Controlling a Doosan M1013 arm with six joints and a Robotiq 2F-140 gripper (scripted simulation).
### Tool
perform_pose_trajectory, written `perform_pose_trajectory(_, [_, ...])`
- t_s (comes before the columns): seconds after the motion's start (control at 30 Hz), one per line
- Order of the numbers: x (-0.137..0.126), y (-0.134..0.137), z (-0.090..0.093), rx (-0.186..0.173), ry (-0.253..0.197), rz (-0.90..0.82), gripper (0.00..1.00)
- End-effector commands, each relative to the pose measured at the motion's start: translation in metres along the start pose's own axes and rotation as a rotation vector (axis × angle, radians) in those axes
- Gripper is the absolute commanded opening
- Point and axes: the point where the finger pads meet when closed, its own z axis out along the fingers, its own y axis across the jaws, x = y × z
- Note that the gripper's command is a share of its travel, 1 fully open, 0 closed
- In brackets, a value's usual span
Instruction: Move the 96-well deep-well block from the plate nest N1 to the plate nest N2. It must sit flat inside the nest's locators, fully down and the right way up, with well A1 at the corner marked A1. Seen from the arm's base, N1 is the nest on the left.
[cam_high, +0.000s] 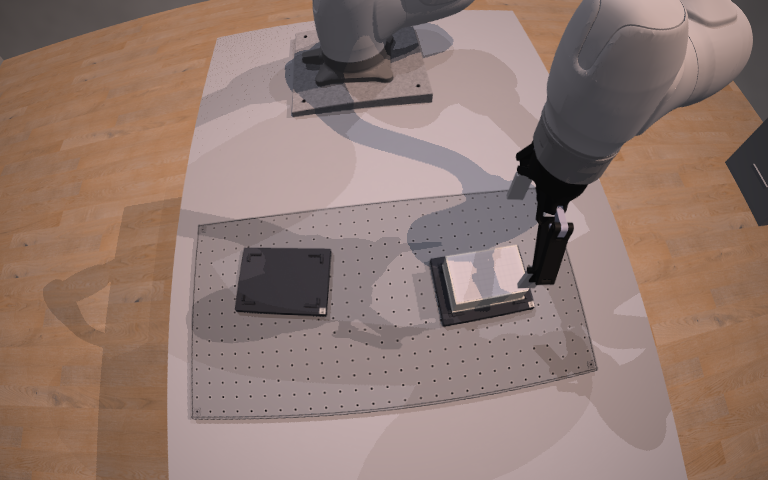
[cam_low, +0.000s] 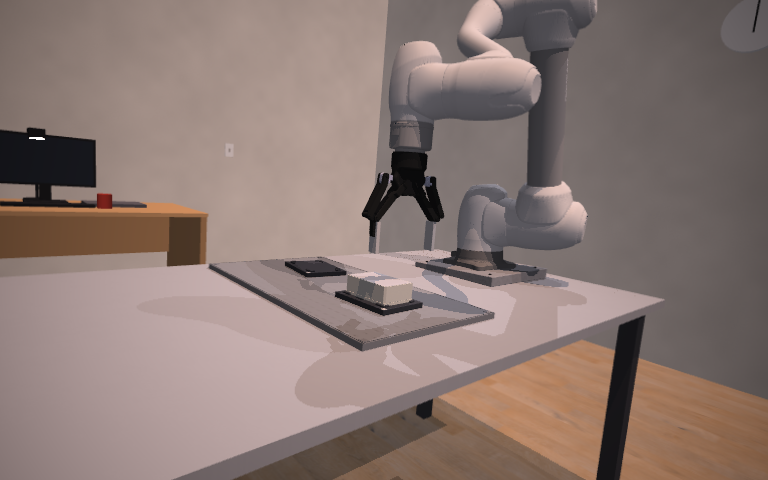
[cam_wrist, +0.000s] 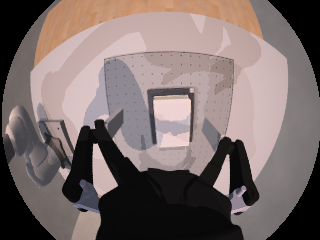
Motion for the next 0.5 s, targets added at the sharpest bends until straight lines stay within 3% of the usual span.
perform_pose_trajectory(0.0, [-0.011, 0.008, 0.007, -0.004, 0.004, -0.049, 1.00])
perform_pose_trajectory(0.2, [-0.034, 0.023, 0.020, -0.017, 0.008, -0.169, 1.00])
perform_pose_trajectory(0.47, [-0.040, 0.026, 0.023, -0.017, 0.008, -0.169, 1.00])
